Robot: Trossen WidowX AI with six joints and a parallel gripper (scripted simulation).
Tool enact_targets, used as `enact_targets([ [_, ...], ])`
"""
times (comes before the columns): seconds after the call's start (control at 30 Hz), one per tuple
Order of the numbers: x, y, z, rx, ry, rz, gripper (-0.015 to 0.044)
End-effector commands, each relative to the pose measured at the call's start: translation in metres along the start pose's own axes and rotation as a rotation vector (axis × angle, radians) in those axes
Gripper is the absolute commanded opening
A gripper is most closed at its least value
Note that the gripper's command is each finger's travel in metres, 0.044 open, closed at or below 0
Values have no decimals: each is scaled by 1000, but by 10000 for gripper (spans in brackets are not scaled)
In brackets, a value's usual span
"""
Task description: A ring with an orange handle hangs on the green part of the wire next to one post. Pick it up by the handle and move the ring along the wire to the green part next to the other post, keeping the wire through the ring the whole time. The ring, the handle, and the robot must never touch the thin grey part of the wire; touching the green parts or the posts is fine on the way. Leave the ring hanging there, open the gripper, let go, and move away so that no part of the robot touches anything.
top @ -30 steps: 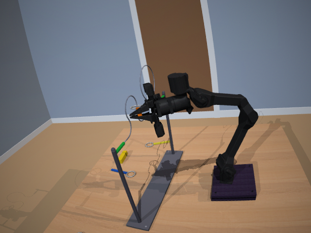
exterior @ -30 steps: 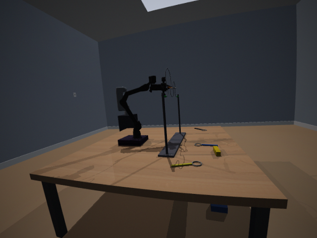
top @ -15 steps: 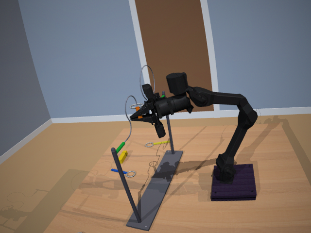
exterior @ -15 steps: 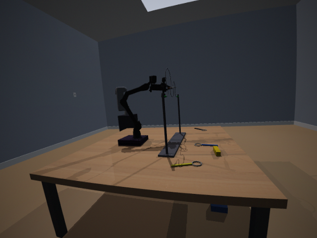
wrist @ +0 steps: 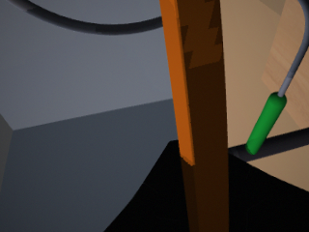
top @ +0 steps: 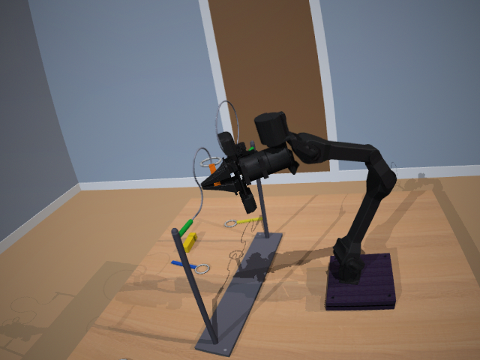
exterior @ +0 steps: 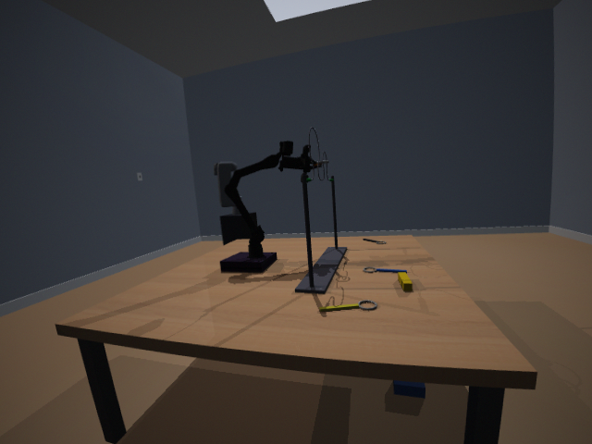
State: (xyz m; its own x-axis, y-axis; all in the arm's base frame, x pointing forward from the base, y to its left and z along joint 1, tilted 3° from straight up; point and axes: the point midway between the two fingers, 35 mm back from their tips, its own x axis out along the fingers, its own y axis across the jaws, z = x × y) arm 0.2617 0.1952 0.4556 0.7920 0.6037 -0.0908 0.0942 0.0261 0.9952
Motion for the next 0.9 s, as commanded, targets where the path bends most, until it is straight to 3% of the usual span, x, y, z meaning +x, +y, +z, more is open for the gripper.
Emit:
enact_targets([
  [0.0,-1,3,1,-33,-9,-3,-150],
  [0.87,0,-10,2,-197,-31,-96,-150],
])
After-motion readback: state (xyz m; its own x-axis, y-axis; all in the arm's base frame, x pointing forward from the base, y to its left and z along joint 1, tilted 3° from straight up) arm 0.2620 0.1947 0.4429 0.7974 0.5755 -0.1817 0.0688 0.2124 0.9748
